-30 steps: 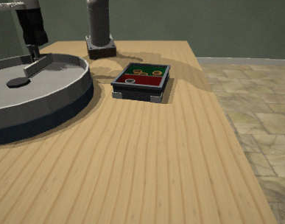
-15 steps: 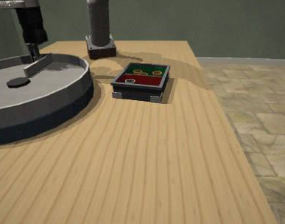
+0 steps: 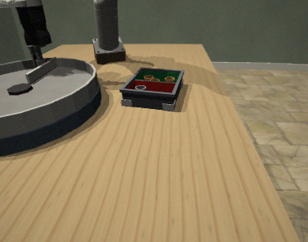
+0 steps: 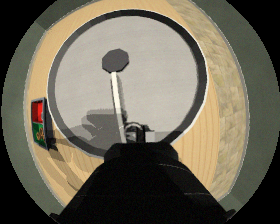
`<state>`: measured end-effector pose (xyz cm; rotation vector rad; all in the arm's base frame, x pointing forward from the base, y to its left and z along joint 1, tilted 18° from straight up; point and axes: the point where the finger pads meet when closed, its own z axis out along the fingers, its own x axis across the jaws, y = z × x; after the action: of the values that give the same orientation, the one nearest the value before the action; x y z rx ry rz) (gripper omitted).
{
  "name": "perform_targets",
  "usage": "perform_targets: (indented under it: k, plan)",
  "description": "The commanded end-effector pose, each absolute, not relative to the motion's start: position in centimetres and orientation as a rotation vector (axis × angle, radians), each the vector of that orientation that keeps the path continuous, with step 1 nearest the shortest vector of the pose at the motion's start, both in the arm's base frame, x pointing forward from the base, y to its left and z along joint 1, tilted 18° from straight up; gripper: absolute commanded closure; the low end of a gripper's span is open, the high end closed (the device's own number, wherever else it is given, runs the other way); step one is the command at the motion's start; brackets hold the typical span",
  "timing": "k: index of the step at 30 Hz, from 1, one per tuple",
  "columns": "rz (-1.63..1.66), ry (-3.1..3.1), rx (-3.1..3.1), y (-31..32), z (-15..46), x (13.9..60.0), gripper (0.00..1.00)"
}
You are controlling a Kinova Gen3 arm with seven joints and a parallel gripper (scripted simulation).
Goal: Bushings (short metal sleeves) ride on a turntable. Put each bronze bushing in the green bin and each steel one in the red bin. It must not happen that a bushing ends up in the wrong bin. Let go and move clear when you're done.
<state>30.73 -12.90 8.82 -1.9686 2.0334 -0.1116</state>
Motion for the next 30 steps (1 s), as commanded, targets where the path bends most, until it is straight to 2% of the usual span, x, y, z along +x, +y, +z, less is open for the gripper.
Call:
perform_targets:
  k: [1, 30]
  plan:
    - [-0.115, 2.032, -1.969, -12.94, 9.04, 30.72, 1.00]
    - [-0.116, 2.032, -1.968, -13.19, 9.65, 30.58, 1.00]
